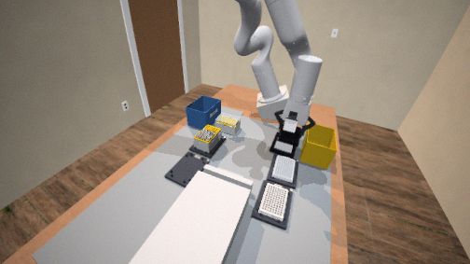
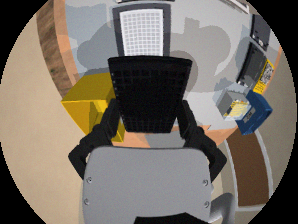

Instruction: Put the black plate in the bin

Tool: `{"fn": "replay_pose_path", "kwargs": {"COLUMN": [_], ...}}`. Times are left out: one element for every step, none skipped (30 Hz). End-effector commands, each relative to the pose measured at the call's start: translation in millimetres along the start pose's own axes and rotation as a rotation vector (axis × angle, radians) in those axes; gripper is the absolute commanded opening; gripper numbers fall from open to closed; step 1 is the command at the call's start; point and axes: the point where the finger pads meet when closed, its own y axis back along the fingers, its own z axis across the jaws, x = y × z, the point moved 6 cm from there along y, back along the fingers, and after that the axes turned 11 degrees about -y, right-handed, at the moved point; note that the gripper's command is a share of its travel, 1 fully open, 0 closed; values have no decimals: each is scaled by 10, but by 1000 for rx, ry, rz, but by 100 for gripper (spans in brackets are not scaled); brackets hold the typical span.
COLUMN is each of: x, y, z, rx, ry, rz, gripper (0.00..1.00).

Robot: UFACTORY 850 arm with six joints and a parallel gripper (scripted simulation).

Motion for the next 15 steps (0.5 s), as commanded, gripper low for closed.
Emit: {"fn": "replay_pose_path", "kwargs": {"x": [-58, -78, -97, -116, -136, -155, -174, -194, -213, -232, -252, -271, -271, -271, -291], "y": [6, 6, 6, 6, 6, 6, 6, 6, 6, 6, 6, 6, 6, 6, 6], "z": [-64, -83, -101, -120, -138, -156, -175, -193, -211, -230, -248, -267, -267, -267, -285], "rx": [1, 1, 1, 1, 1, 1, 1, 1, 1, 1, 1, 1, 1, 1, 1], "ry": [0, 0, 0, 0, 0, 0, 0, 0, 0, 0, 0, 0, 0, 0, 0], "rz": [1, 1, 1, 1, 1, 1, 1, 1, 1, 1, 1, 1, 1, 1, 1], "gripper": [0, 0, 0, 0, 0, 0, 0, 0, 0, 0, 0, 0, 0, 0, 0]}}
